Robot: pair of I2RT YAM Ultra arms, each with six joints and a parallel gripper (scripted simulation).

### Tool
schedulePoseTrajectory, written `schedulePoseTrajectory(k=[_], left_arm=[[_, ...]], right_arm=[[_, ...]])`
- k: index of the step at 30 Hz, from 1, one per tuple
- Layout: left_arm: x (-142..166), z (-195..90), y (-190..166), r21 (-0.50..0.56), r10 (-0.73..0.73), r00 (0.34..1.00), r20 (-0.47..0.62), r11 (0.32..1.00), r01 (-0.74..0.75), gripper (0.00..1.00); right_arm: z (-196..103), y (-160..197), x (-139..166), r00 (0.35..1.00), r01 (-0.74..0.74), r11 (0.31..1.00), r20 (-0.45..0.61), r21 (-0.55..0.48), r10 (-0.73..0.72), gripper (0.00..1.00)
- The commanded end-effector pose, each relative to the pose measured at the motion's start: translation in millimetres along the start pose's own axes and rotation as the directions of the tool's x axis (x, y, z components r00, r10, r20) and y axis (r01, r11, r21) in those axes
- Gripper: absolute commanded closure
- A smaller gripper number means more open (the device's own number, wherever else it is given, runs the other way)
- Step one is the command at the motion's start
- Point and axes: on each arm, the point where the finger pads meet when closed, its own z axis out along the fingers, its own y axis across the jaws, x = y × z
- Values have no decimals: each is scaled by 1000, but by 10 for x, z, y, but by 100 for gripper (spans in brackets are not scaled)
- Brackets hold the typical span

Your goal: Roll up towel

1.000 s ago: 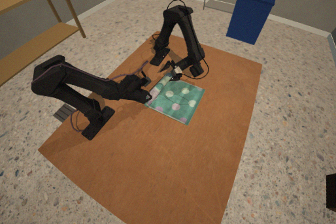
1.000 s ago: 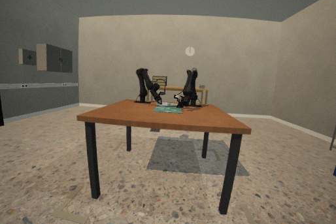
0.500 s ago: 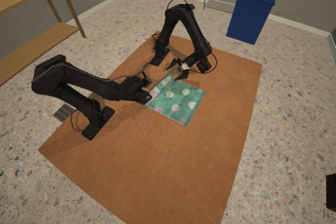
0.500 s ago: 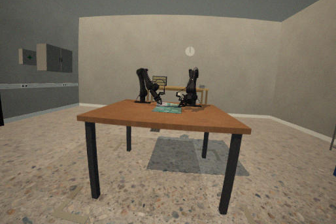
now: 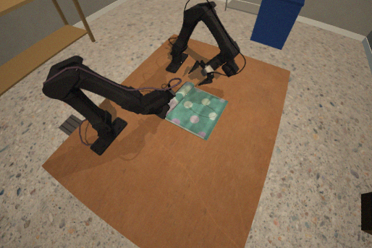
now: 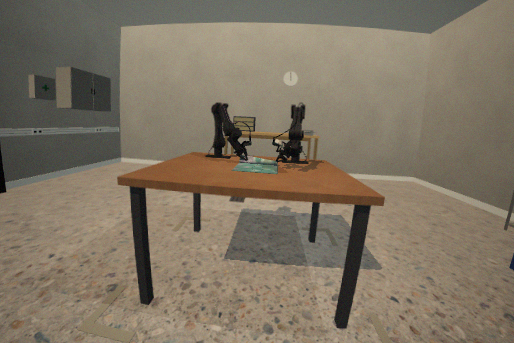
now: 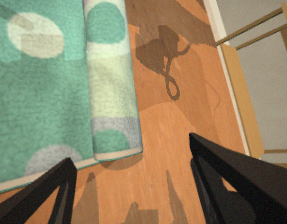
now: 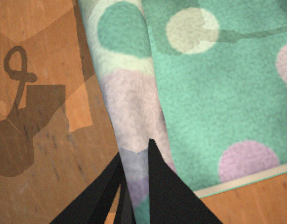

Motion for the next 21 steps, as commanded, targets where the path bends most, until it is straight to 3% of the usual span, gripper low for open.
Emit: schedulePoseTrajectory(k=[1, 6, 10, 12, 21], left_arm=[[-43, 2, -69, -90, 86, 996, 7, 992, -85, 12], [-70, 78, -140, -260, 223, 975, -5, 941, -216, 10], [-95, 148, -205, -406, 341, 939, -36, 854, -326, 8], [-95, 148, -205, -406, 341, 939, -36, 854, -326, 8], [-145, 290, -337, -650, 539, 828, -153, 576, -496, 5]], right_arm=[[-5, 92, -3, 996, -89, 984, -29, -153, 86, 83], [-17, 92, -13, 982, -189, 945, -54, -266, 181, 83], [-27, 92, -22, 965, -262, 900, -80, -349, 250, 83], [-27, 92, -22, 965, -262, 900, -80, -349, 250, 83], [-45, 93, -37, 919, -388, 783, -143, -486, 366, 83]])
